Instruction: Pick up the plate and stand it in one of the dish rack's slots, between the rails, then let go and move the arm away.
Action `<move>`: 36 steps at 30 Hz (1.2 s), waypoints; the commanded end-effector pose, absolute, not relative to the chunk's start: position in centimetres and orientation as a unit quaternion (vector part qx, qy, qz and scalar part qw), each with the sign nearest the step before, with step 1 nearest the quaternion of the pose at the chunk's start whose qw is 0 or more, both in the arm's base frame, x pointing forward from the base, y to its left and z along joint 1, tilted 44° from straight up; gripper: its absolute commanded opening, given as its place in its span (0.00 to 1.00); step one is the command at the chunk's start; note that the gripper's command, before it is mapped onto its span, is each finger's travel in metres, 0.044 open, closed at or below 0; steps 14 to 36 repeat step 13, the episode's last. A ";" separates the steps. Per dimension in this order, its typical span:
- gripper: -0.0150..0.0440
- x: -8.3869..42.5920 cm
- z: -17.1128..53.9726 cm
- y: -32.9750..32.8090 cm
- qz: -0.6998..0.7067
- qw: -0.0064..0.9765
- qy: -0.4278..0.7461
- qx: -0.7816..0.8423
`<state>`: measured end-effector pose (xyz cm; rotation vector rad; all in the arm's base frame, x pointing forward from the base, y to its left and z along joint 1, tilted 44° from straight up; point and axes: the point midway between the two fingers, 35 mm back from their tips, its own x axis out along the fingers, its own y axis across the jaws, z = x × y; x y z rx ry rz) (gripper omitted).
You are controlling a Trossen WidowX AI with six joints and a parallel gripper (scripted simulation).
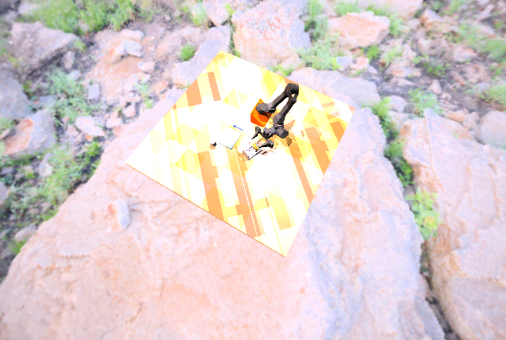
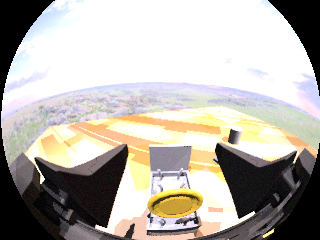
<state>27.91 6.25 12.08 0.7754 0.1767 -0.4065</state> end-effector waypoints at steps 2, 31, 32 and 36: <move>0.93 27.8 15.2 3.2 -0.193 0.906 0.075 0.370; 0.93 28.7 14.2 2.1 -0.212 0.921 0.133 0.299; 0.93 28.7 14.2 2.1 -0.212 0.921 0.133 0.299; 0.93 28.7 14.2 2.1 -0.212 0.921 0.133 0.299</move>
